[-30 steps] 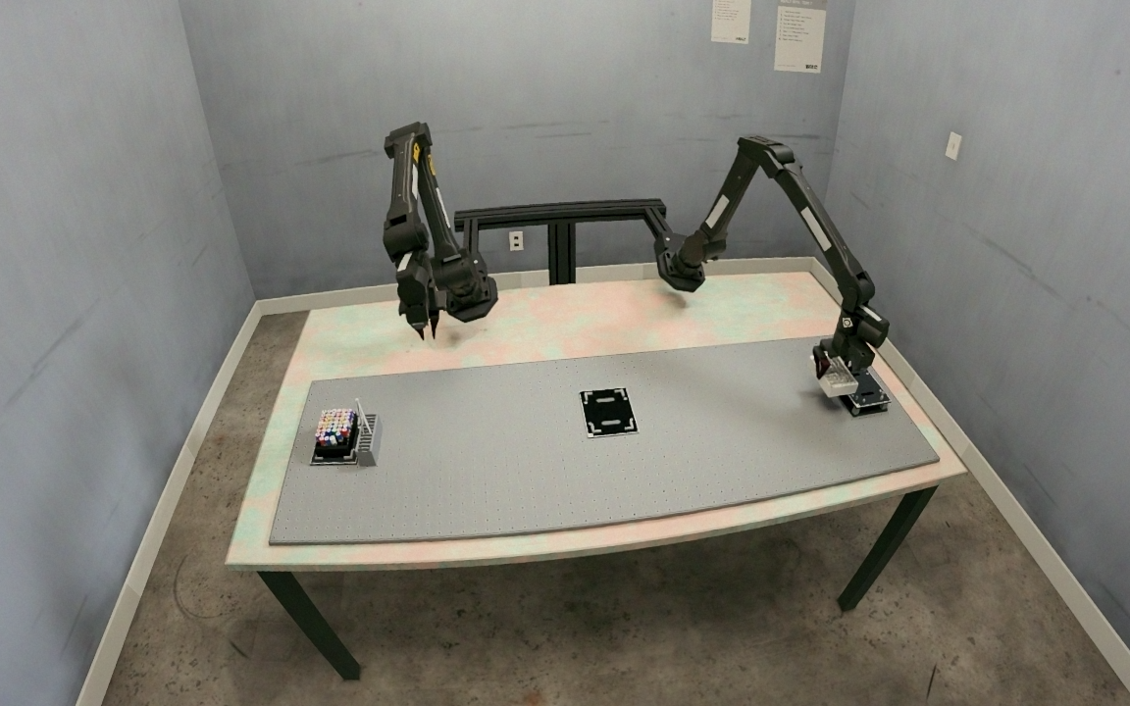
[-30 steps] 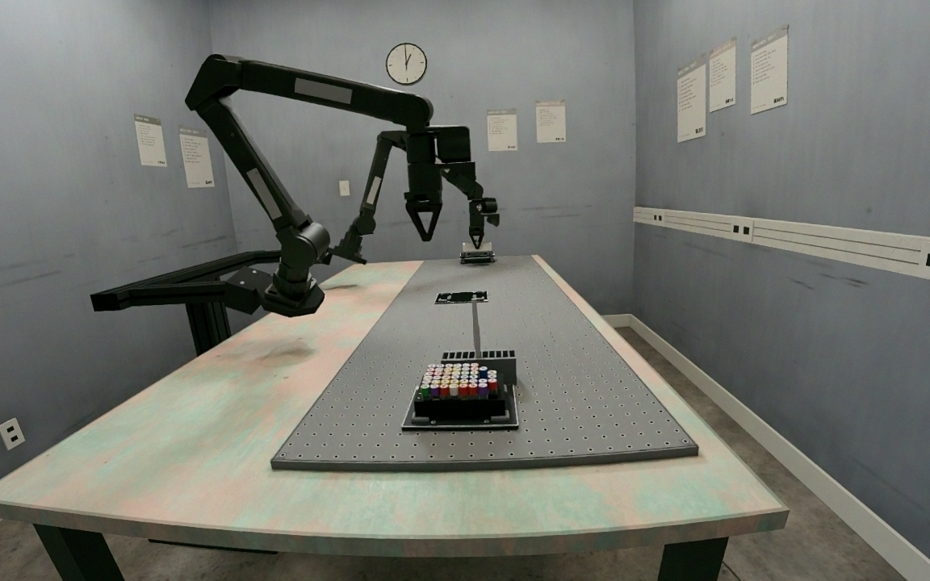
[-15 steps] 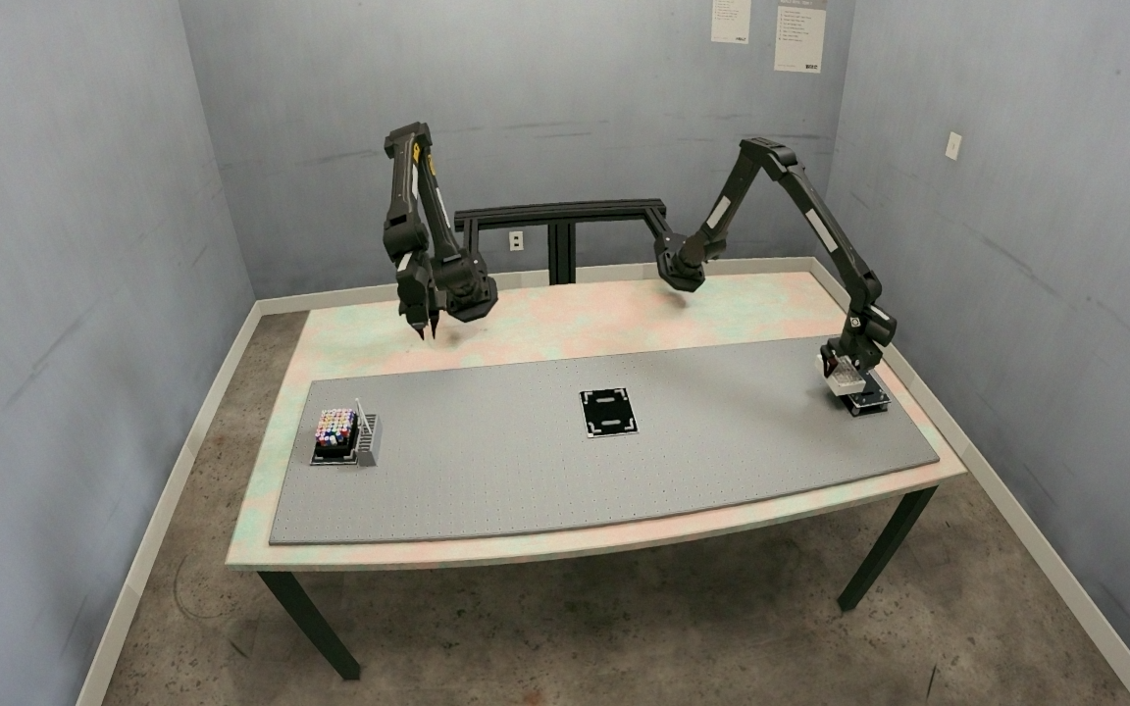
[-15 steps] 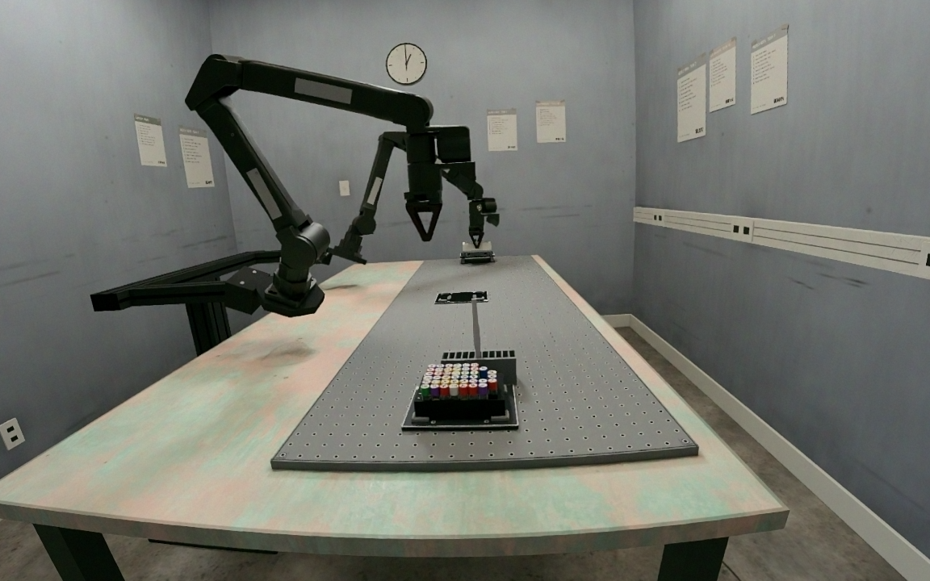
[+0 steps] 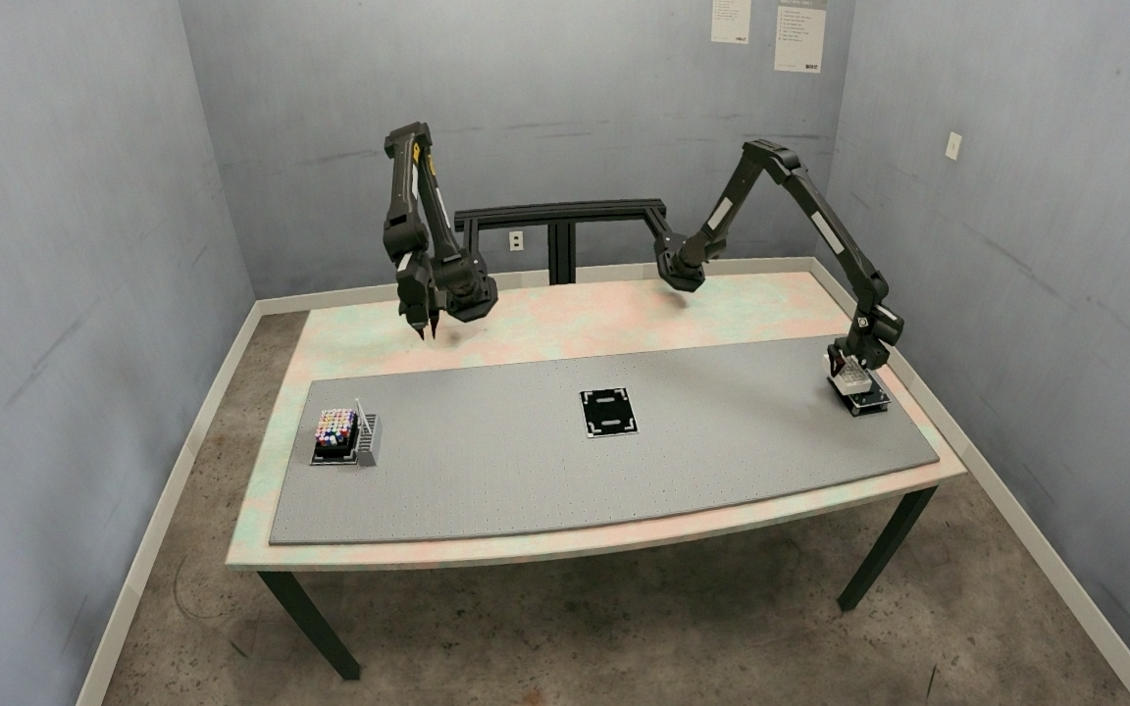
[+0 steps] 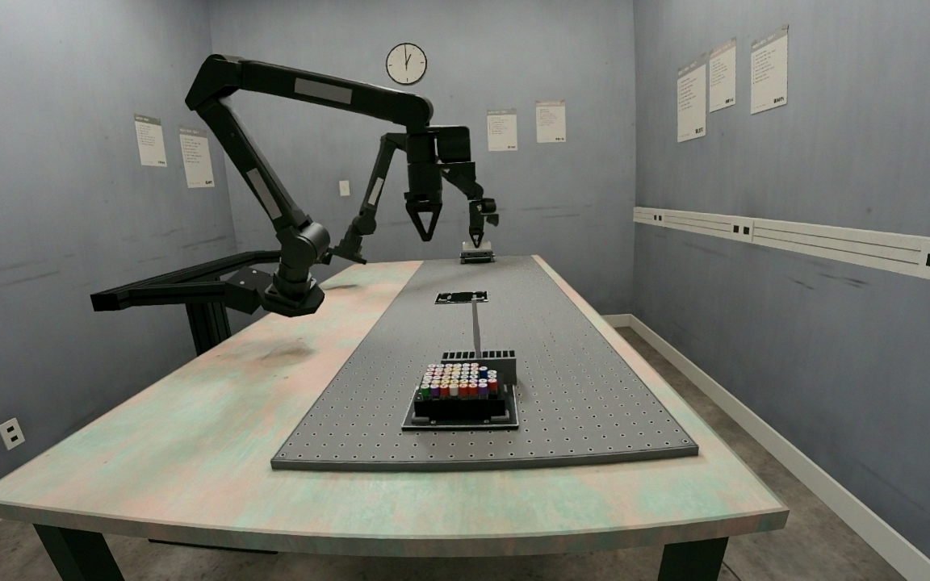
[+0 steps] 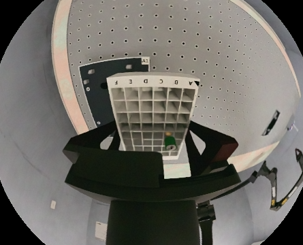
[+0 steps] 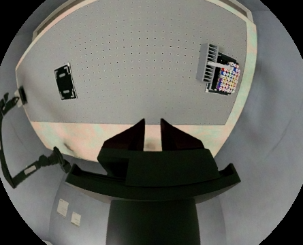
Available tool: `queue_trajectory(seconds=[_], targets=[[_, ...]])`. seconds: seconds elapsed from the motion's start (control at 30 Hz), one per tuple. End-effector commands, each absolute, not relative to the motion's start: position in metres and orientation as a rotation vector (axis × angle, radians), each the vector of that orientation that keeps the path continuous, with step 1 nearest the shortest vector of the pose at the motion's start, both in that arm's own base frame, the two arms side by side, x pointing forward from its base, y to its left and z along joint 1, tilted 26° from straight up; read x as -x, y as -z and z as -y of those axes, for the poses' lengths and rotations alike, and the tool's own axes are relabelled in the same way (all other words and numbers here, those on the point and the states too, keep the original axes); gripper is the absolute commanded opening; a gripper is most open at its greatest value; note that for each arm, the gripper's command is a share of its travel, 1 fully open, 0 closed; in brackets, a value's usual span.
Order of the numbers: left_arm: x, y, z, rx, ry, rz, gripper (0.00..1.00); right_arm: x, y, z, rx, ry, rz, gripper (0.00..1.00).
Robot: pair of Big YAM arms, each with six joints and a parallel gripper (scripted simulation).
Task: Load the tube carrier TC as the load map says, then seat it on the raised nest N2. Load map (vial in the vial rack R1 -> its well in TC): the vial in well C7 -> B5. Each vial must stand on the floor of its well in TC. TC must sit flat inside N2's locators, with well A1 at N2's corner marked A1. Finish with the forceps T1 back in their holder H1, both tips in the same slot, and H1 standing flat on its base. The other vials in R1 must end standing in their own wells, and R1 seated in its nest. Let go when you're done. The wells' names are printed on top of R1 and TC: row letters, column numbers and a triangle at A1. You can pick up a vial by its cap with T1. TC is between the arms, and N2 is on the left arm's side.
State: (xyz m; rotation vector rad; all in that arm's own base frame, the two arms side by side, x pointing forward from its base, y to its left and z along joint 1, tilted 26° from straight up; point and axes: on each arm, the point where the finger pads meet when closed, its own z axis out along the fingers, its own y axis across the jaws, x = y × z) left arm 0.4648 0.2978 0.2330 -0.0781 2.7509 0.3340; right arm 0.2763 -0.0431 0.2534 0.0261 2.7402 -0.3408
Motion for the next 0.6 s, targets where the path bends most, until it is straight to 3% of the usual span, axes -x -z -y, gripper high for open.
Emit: queue_trajectory(seconds=[0.0, 0.57], targets=[[-0.475, -0.267, -0.310, 0.052, -0.373, -2.698, 0.00, -0.281, -0.269, 0.044, -0.053, 0.340, -2.705, 0.24], [-0.473, -0.274, -0.334, 0.051, -0.377, -2.697, 0.00, -0.281, -0.269, 0.044, -0.053, 0.340, -2.705, 0.24]])
